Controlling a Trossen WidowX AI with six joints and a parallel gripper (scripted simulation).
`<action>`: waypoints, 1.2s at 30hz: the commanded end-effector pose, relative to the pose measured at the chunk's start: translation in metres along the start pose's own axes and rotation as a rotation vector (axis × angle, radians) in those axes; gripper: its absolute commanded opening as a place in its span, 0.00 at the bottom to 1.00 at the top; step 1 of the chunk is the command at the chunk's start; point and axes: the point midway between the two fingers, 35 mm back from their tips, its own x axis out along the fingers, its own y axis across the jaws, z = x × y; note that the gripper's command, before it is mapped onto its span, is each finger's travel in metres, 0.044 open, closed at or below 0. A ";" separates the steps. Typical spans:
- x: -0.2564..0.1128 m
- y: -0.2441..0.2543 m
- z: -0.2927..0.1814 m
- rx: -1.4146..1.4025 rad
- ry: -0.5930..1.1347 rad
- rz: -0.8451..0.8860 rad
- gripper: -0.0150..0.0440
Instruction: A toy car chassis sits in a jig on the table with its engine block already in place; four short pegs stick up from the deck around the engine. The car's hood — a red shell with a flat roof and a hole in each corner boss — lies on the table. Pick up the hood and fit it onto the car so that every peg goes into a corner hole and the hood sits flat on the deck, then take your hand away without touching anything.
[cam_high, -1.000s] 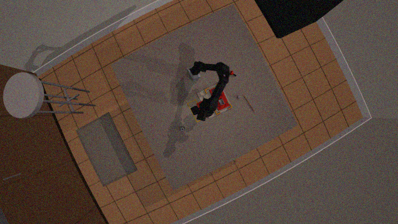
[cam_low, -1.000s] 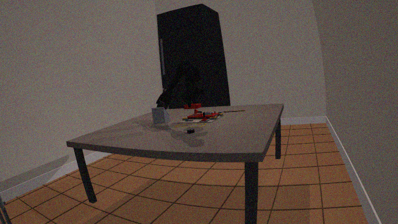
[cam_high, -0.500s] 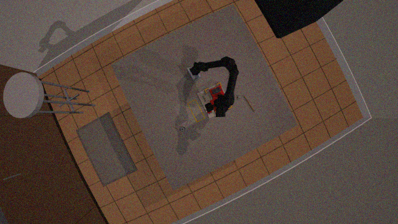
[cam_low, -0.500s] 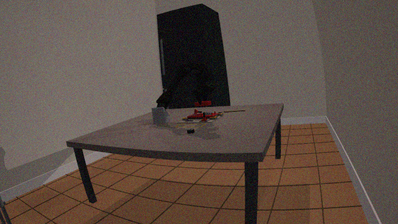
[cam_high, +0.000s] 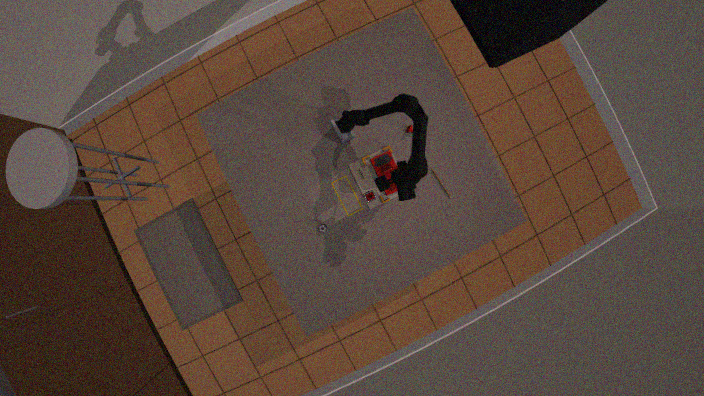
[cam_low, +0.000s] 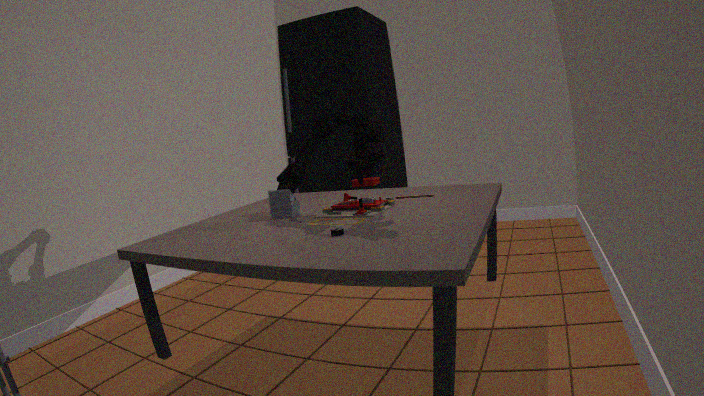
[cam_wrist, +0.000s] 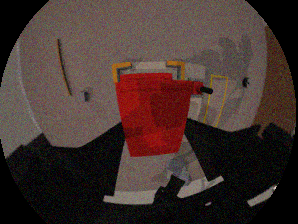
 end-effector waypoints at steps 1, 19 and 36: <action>0.008 0.002 0.000 0.005 0.000 0.005 0.25; 0.047 0.002 0.002 0.005 0.000 0.007 0.25; 0.047 0.002 0.002 0.005 0.000 0.007 0.25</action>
